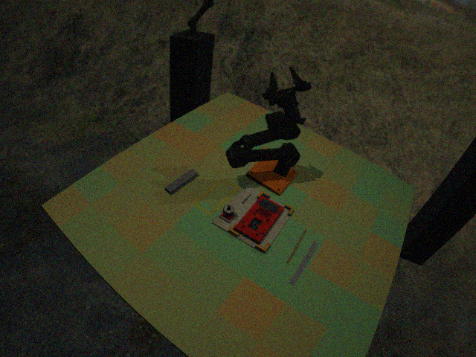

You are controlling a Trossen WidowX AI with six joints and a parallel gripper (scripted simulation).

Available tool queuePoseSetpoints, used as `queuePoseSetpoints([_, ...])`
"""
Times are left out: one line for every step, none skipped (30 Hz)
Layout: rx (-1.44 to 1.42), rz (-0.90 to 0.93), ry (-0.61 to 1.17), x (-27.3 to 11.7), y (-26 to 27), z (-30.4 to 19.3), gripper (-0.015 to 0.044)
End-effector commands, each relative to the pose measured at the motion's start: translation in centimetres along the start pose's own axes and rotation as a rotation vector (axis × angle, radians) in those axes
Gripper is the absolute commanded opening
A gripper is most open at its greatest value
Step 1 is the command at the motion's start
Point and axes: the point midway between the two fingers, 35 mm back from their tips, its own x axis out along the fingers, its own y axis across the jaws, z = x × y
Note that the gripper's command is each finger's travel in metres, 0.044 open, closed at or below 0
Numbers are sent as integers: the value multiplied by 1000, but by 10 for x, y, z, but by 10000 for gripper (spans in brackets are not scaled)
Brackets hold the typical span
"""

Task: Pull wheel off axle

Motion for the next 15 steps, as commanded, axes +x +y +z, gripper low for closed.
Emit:
queuePoseSetpoints([-5, -5, 4, 0, -1, -1, 374])
queuePoseSetpoints([-18, -21, 17, 0, -5, -6, 347])
queuePoseSetpoints([-42, -46, 40, 1, -12, -12, 321])
queuePoseSetpoints([-47, -81, 74, 2, -22, -21, 300])
queuePoseSetpoints([-43, -114, 107, 4, -31, -28, 300])
queuePoseSetpoints([-35, -146, 138, 6, -41, -35, 300])
queuePoseSetpoints([-27, -180, 169, 6, -50, -41, 300])
queuePoseSetpoints([-19, -214, 198, 7, -60, -48, 300])
queuePoseSetpoints([-12, -250, 227, 7, -70, -54, 300])
queuePoseSetpoints([-6, -286, 254, 6, -80, -60, 300])
queuePoseSetpoints([-1, -328, 284, 4, -91, -66, 300])
queuePoseSetpoints([2, -371, 313, 2, -102, -72, 300])
queuePoseSetpoints([6, -415, 341, -2, -113, -78, 300])
queuePoseSetpoints([8, -460, 368, -5, -124, -83, 300])
queuePoseSetpoints([10, -506, 394, -10, -136, -88, 300])
